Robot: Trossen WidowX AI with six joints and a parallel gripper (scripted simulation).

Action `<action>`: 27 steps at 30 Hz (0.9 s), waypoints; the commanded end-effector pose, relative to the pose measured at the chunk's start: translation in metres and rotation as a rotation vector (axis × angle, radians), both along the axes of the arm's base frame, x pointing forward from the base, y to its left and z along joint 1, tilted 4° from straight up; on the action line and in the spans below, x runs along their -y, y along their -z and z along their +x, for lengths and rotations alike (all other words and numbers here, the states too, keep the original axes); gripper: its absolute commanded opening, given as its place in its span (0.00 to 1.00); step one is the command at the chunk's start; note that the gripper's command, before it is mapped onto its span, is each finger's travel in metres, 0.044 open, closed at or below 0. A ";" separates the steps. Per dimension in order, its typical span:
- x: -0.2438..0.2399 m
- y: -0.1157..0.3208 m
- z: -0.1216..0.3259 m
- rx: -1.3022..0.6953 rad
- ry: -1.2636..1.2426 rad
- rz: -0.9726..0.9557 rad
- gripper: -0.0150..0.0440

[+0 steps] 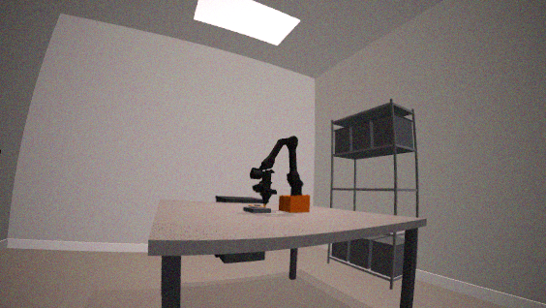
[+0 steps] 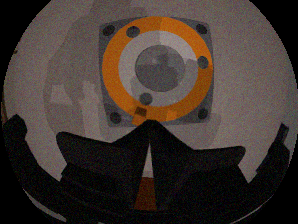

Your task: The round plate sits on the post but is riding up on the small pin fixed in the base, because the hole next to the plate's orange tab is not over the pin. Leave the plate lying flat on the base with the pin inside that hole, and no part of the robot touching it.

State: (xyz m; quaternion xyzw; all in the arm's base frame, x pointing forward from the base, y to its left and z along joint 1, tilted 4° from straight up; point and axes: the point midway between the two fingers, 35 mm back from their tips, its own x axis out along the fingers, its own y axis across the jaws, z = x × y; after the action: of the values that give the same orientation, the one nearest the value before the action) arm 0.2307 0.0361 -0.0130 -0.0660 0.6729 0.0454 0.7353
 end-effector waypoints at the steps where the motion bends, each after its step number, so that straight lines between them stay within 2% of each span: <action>1: -0.008 0.001 -0.001 -0.004 -0.004 0.011 0.25; 27: -0.040 -0.001 0.011 -0.004 -0.004 0.014 0.25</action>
State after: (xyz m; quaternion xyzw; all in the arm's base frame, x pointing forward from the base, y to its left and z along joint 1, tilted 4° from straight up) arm 0.2386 0.0706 -0.0112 -0.0641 0.6720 0.0505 0.7360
